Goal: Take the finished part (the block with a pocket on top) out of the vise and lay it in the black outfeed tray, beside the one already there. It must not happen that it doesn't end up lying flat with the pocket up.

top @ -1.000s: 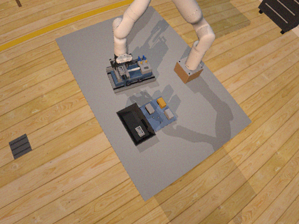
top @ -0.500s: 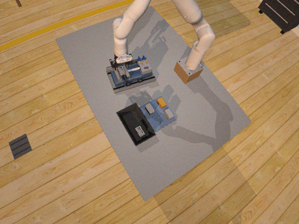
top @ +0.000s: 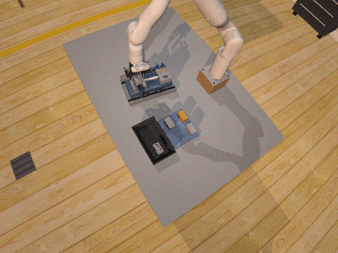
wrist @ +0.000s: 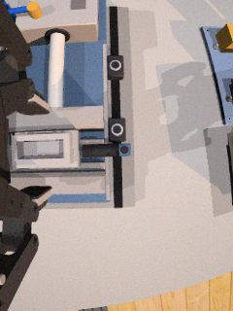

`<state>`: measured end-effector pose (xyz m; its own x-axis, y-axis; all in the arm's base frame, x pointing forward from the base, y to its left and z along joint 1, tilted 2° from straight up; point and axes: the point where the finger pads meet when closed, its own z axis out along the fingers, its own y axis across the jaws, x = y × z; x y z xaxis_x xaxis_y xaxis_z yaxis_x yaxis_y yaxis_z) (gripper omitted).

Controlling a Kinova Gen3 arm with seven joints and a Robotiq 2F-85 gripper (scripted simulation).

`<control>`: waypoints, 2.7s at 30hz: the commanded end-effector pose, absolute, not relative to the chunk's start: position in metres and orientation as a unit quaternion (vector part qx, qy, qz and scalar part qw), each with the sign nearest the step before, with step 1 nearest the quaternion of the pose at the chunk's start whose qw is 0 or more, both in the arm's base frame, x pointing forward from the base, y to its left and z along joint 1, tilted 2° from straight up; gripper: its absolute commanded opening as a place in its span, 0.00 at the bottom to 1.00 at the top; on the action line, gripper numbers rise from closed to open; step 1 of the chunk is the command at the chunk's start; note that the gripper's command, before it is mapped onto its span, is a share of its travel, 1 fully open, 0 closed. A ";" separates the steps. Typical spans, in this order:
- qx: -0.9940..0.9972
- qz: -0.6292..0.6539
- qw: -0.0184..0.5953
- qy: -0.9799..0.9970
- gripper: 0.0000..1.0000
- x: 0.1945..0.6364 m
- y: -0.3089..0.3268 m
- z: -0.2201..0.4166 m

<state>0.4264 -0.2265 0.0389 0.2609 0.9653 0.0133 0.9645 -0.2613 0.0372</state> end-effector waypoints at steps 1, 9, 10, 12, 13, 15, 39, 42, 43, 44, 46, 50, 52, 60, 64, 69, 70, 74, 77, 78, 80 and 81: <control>0.794 0.017 0.011 0.608 0.67 0.426 -0.226 0.038; 0.794 0.017 0.011 0.608 0.67 0.427 -0.226 0.035; 0.794 0.017 0.011 0.608 0.67 0.427 -0.226 0.034; 0.794 0.017 0.011 0.608 0.67 0.427 -0.226 0.034; 0.794 0.017 0.011 0.608 0.67 0.427 -0.226 0.033; 0.794 0.017 0.011 0.608 0.67 0.427 -0.226 0.033; 0.794 0.017 0.011 0.608 0.67 0.427 -0.226 0.031; 0.794 0.017 0.011 0.608 0.67 0.427 -0.226 0.031; 0.794 0.017 0.011 0.608 0.67 0.427 -0.226 0.031; 0.794 0.017 0.011 0.608 0.67 0.427 -0.226 0.031; 0.794 0.017 0.011 0.608 0.67 0.427 -0.226 0.031; 0.794 0.017 0.011 0.608 0.67 0.427 -0.226 0.031; 0.794 0.017 0.011 0.608 0.67 0.427 -0.226 0.031; 0.794 0.017 0.011 0.608 0.67 0.427 -0.226 0.031; 0.794 0.017 0.011 0.608 0.67 0.427 -0.226 0.031; 0.794 0.017 0.011 0.608 0.00 0.427 -0.226 0.031; 0.794 0.017 0.011 0.608 0.00 0.427 -0.226 0.031; 0.794 0.017 0.011 0.608 0.00 0.427 -0.226 0.031; 0.794 0.017 0.011 0.608 0.00 0.427 -0.226 0.031; 0.794 0.017 0.011 0.608 0.00 0.427 -0.226 0.031; 0.794 0.017 0.011 0.608 0.00 0.427 -0.226 0.031; 0.794 0.017 0.011 0.608 0.00 0.427 -0.226 0.031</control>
